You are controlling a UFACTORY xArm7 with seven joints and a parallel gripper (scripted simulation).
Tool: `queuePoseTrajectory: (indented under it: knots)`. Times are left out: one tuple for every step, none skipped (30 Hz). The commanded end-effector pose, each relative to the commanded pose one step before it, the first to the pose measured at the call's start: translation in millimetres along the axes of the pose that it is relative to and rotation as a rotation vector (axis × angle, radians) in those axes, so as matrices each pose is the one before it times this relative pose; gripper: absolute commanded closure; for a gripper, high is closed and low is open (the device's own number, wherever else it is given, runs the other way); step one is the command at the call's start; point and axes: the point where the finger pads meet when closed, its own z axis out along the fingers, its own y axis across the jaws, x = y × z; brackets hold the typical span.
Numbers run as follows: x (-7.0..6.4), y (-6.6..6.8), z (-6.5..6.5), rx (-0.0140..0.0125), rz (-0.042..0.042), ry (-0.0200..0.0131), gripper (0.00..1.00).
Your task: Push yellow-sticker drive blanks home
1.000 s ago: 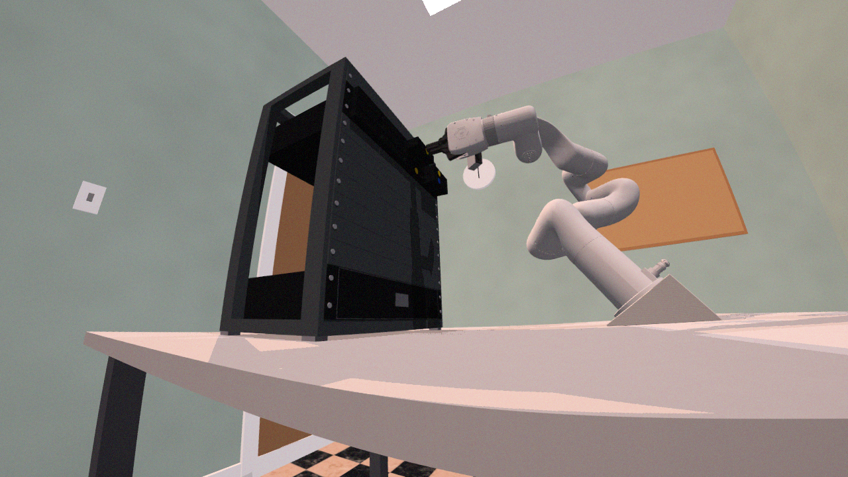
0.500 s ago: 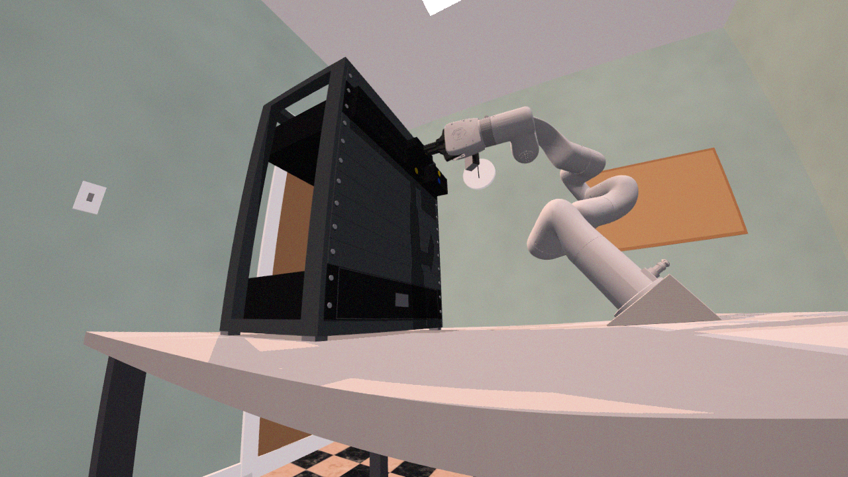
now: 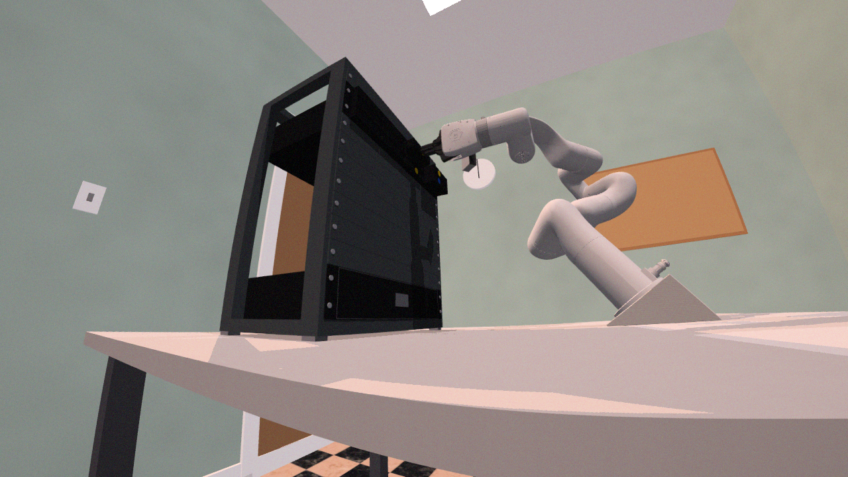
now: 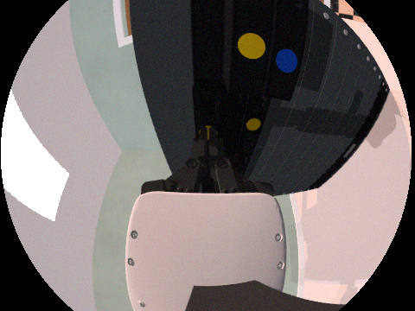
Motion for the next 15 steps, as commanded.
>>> queuePoseTrajectory:
  knots:
    - [-0.01,-1.69,-0.01,0.00243,0.00163,-0.00042,1.00]
    - [0.00,0.00,0.00,0.00000,0.00000,0.00000,1.00]
    - [0.00,0.00,0.00,0.00000,0.00000,0.00000,1.00]
    - [0.00,0.00,0.00,0.00000,0.00000,0.00000,1.00]
    - [0.00,0.00,0.07,0.00000,0.00000,0.00000,1.00]
    - [0.00,-0.01,0.39,0.00000,0.00000,0.00000,1.00]
    - [-0.01,-0.01,0.84,0.00000,0.00000,0.00000,1.00]
    - [-0.01,-0.01,1.28,0.00000,0.00000,0.00000,1.00]
    - [-0.01,-0.02,1.59,0.00000,0.00000,0.00000,1.00]
    - [-0.01,-0.02,1.70,0.00000,0.00000,0.00000,1.00]
    - [-0.01,-0.02,1.58,0.00000,0.00000,0.00000,1.00]
    - [-0.01,-0.01,1.27,0.00000,0.00000,0.00000,1.00]
    - [0.00,-0.01,0.84,0.00000,0.00000,0.00000,1.00]
    - [0.00,0.00,0.38,0.00000,0.00000,0.00000,1.00]
    - [0.00,0.00,0.06,0.00000,0.00000,0.00000,1.00]
